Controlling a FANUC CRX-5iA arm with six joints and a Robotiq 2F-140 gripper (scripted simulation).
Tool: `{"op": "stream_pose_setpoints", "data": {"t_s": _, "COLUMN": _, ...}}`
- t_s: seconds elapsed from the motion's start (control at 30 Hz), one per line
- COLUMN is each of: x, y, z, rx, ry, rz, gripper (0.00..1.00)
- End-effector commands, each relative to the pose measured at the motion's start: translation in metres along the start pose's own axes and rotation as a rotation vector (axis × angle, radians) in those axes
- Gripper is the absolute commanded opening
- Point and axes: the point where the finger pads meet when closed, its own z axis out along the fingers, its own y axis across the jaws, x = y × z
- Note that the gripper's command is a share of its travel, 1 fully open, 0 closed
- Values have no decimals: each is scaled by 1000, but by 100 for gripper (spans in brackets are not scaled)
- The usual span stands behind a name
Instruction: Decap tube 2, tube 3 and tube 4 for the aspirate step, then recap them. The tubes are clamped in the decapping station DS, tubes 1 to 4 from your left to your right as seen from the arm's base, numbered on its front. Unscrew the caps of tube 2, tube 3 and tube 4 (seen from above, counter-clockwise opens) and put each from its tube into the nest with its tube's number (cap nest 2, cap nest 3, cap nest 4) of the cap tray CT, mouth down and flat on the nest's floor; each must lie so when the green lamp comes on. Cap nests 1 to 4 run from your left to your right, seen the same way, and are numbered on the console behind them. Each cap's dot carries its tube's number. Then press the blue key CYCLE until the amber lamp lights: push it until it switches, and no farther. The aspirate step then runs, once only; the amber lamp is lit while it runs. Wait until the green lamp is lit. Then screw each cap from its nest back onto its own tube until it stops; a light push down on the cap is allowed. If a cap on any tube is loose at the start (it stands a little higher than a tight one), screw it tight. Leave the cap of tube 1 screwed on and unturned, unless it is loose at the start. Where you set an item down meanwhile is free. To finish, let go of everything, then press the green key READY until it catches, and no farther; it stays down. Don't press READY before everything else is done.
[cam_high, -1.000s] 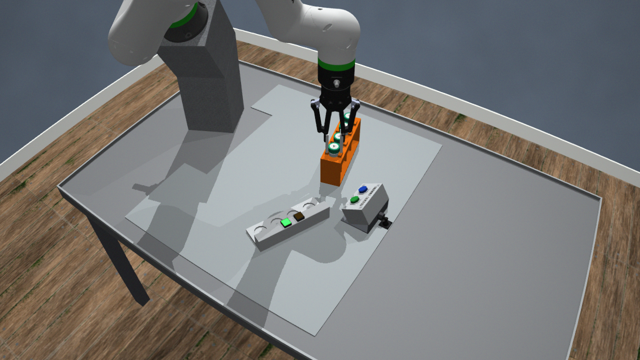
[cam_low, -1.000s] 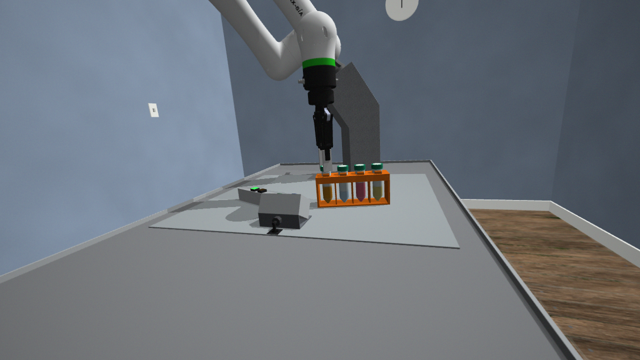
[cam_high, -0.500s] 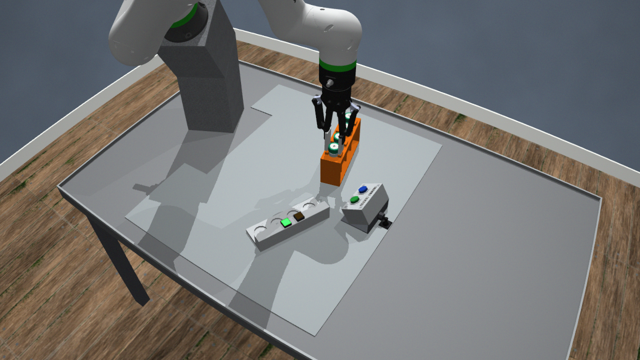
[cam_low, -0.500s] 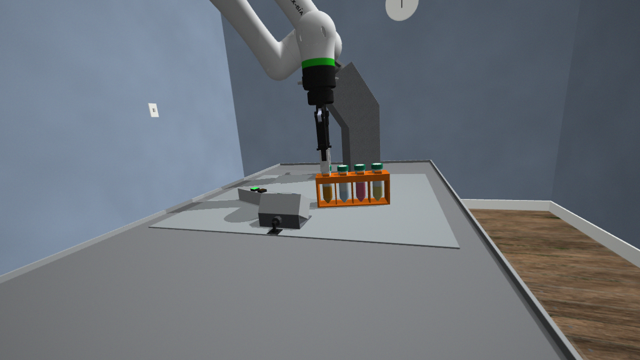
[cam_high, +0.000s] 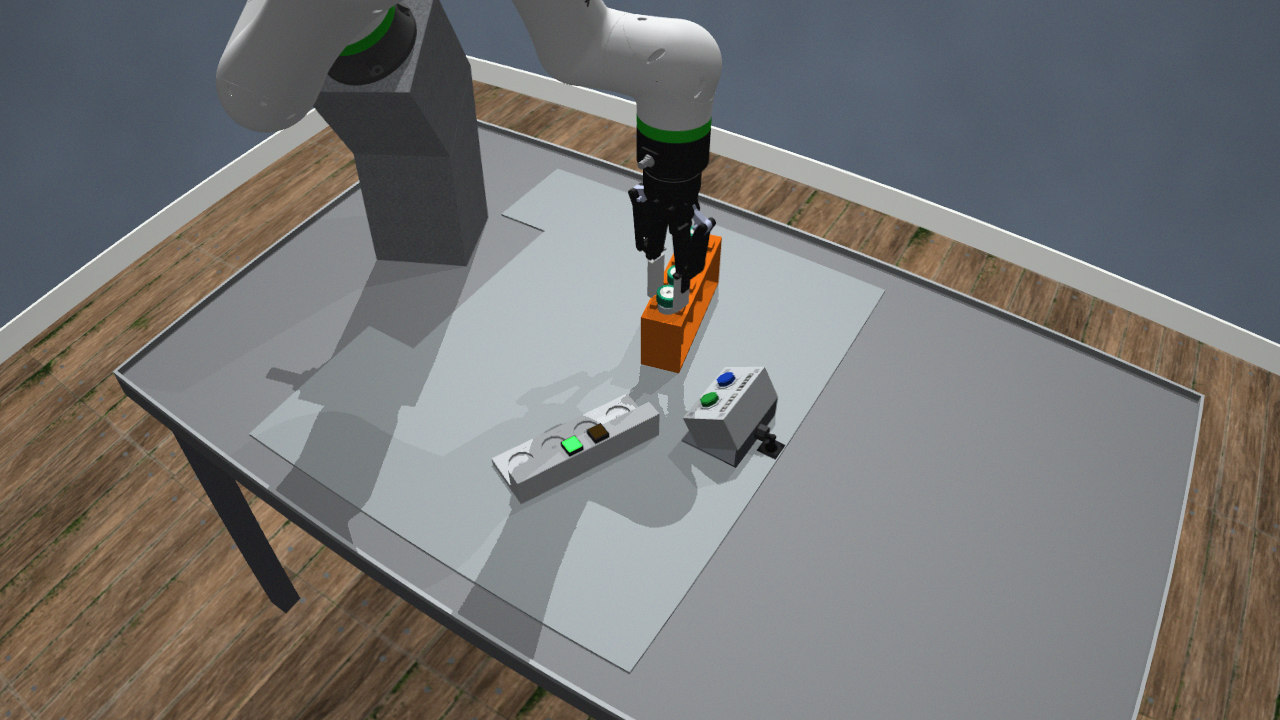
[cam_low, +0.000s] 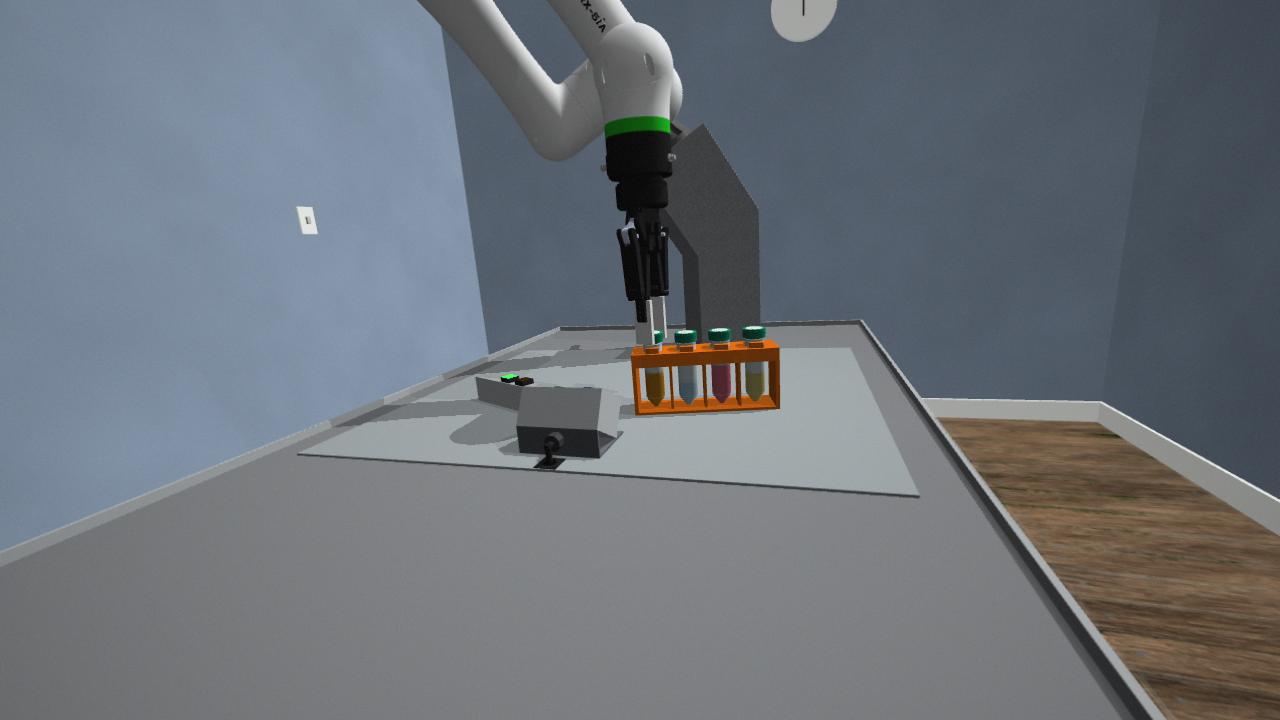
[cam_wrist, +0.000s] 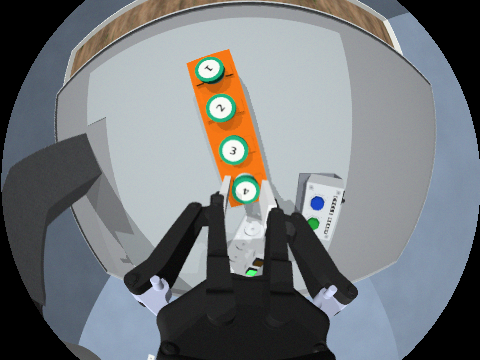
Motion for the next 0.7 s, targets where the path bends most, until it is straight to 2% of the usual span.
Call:
{"op": "stream_pose_setpoints", "data": {"t_s": 0.0, "x": 0, "y": 0, "z": 0, "rx": -8, "ry": 1, "rz": 4, "gripper": 35}}
{"op": "stream_pose_setpoints", "data": {"t_s": 0.37, "x": 0, "y": 0, "z": 0, "rx": -8, "ry": 1, "rz": -36, "gripper": 35}}
{"op": "stream_pose_setpoints", "data": {"t_s": 0.67, "x": 0, "y": 0, "z": -1, "rx": -8, "ry": -1, "rz": -396, "gripper": 35}}
